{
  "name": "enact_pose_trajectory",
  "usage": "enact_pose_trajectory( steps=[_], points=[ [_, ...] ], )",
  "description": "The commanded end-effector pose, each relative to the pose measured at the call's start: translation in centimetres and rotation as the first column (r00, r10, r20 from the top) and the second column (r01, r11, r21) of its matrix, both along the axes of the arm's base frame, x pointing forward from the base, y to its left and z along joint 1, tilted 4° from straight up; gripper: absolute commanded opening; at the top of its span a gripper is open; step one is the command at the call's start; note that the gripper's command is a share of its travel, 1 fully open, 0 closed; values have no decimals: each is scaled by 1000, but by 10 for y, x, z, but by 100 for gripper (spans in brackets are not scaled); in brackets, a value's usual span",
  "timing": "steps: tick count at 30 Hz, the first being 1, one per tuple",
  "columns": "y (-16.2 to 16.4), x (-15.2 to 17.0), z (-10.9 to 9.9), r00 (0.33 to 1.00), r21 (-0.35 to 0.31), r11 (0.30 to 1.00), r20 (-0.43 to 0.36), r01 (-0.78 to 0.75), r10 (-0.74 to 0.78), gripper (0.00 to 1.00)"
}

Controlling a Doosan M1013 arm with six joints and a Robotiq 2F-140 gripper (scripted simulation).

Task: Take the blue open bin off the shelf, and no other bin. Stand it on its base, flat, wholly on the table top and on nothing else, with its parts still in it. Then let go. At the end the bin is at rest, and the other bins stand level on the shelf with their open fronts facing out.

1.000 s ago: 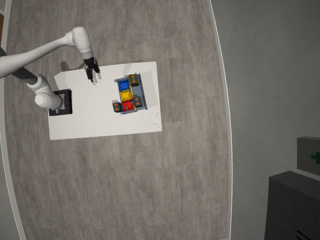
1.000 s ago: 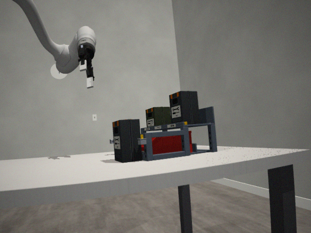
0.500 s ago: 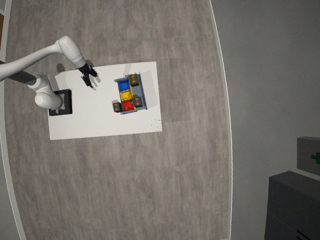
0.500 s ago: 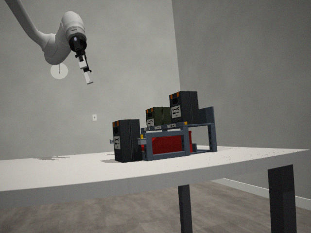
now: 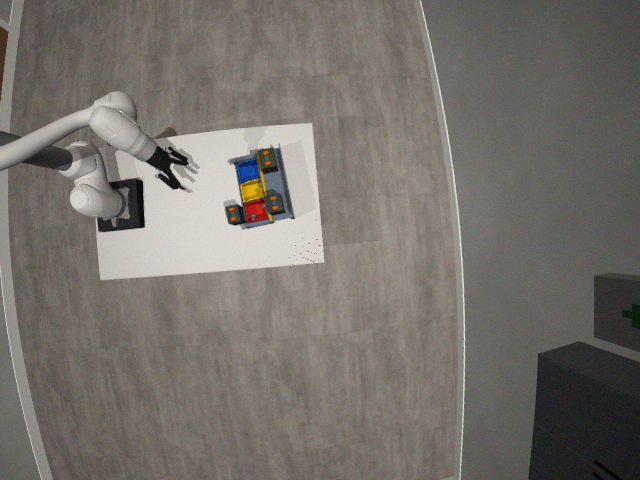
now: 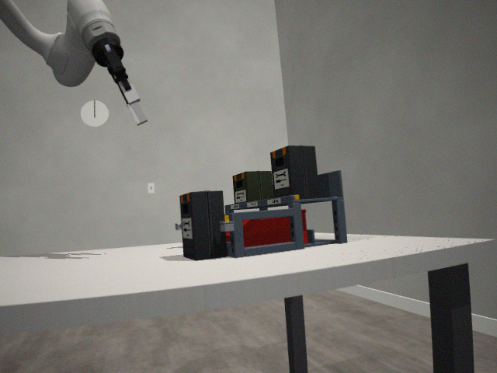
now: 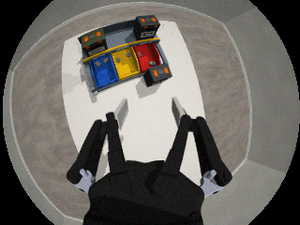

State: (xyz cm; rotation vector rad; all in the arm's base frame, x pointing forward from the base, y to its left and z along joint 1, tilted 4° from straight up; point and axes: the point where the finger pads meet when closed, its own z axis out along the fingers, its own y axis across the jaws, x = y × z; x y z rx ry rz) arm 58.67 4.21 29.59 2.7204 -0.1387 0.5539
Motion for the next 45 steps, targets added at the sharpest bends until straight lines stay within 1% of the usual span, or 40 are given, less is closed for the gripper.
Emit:
enact_pose_trajectory(
  steps=[1, 6, 18, 23, 35, 45],
  points=[
    [-1, 0, 1, 1000, 1, 1000, 1, 2, -2, 57],
    [-54, -5, 13, 980, 156, 976, 149, -152, 129, 57],
    [-54, -5, 13, 980, 156, 976, 149, -152, 129, 57],
    [-56, -6, 13, 925, 280, 908, 307, -313, 225, 57],
    [-56, -6, 13, 925, 280, 908, 307, -313, 225, 57],
    [-49, -5, 12, 925, 280, 908, 307, -313, 225, 57]
  ],
)
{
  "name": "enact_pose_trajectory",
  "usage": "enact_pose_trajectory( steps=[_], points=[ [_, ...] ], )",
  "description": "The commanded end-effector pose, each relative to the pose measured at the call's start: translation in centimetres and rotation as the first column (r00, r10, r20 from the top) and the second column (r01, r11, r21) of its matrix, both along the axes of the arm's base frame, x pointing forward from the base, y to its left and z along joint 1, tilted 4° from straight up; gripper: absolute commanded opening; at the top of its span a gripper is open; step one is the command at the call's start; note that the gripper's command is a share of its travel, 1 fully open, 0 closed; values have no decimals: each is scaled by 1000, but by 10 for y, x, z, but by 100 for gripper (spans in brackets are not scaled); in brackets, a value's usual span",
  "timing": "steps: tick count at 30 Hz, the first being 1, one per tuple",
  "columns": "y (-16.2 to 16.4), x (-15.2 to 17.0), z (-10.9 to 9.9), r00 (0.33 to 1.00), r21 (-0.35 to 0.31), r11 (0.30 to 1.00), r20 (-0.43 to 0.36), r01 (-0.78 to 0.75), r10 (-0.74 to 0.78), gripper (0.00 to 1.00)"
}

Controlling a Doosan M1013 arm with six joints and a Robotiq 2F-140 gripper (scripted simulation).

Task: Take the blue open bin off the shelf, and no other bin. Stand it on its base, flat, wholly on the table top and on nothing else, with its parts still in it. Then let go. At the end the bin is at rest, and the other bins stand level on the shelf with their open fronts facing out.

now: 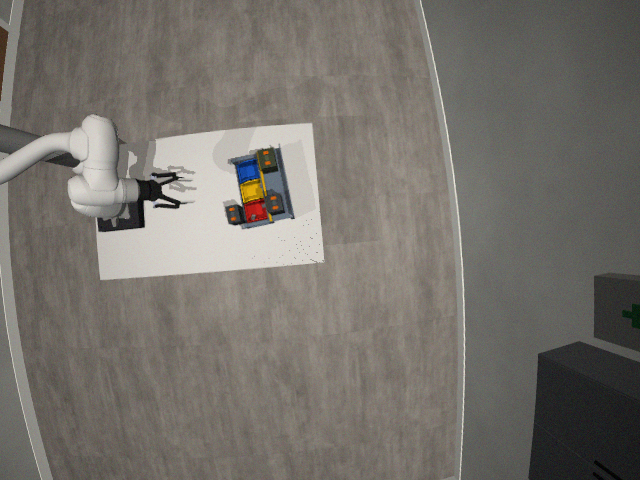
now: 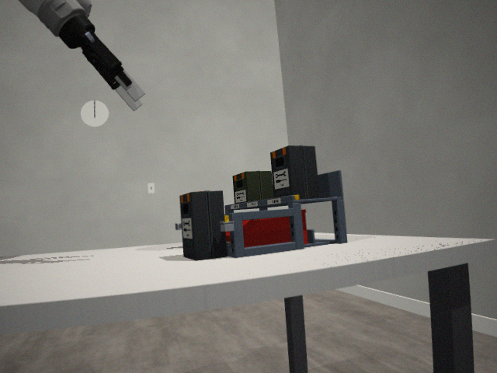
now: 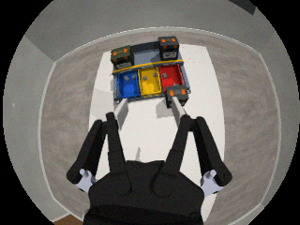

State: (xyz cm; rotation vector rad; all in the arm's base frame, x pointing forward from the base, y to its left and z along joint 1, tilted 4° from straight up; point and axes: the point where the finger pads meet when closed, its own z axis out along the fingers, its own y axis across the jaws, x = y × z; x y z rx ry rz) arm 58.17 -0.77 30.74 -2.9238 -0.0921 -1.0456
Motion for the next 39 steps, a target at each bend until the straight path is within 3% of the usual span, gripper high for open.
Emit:
enact_pose_trajectory(
  steps=[1, 39],
  points=[
    [0, 0, 0, 1000, 0, 1000, 0, 0, 0, 57],
    [6, 1, -1, 1000, 0, 1000, 0, 0, 0, 57]
  ],
)
